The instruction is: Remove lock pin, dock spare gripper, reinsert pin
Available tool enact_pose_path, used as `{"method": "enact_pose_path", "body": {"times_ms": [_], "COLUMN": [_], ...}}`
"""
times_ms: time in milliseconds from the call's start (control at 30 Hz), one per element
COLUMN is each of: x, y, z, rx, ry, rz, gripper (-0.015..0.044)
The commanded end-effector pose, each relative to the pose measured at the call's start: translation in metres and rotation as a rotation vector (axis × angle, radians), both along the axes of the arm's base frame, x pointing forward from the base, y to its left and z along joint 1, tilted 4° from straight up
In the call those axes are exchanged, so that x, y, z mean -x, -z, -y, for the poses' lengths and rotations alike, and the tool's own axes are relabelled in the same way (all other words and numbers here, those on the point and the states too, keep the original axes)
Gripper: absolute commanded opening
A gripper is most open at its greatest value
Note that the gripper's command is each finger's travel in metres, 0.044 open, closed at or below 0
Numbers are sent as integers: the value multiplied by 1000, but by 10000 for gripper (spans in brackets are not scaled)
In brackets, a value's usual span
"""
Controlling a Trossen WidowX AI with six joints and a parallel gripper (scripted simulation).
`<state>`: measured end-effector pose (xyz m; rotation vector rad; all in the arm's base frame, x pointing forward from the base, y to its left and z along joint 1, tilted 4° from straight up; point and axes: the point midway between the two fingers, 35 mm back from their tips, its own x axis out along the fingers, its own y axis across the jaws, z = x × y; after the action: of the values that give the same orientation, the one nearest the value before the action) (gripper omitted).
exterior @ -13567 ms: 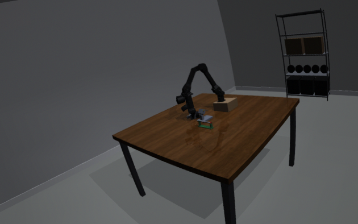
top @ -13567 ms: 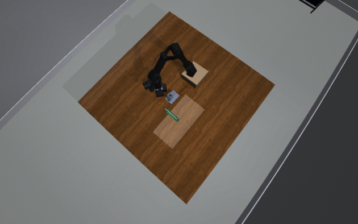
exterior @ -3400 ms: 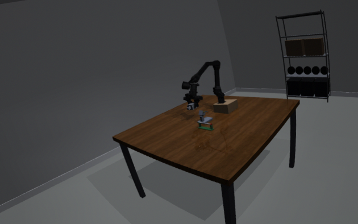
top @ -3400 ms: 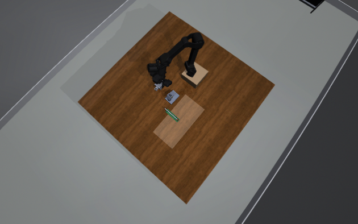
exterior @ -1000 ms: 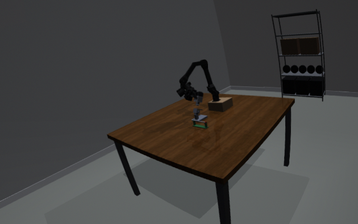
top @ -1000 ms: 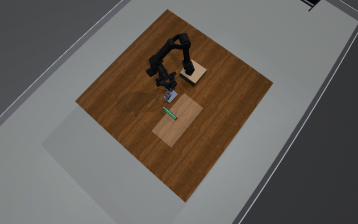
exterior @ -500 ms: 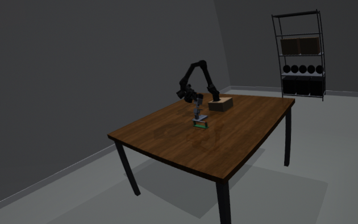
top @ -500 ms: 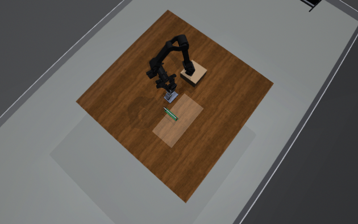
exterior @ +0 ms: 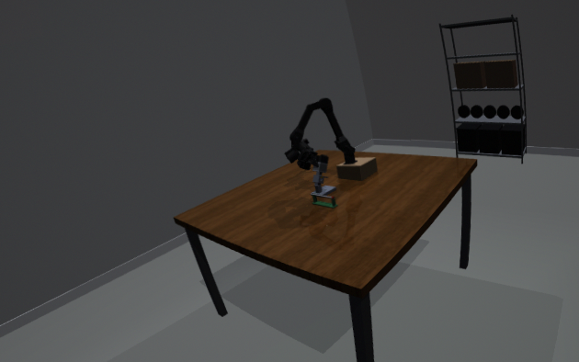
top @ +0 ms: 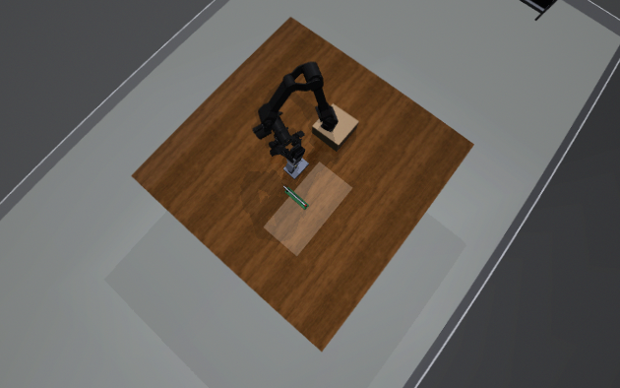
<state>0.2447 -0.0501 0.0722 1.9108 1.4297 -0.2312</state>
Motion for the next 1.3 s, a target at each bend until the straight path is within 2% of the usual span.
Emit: {"method": "enact_pose_path", "body": {"times_ms": [0,467,900,1267], "x": [-3,-10,-8,-8], "y": [4,20,17,17], "z": [0,2,2,2], "rx": [-17,-16,-8,-8], "ry": [8,8,4,4], "rz": [-1,1,-2,-2], "gripper": [0,0,0,289]}}
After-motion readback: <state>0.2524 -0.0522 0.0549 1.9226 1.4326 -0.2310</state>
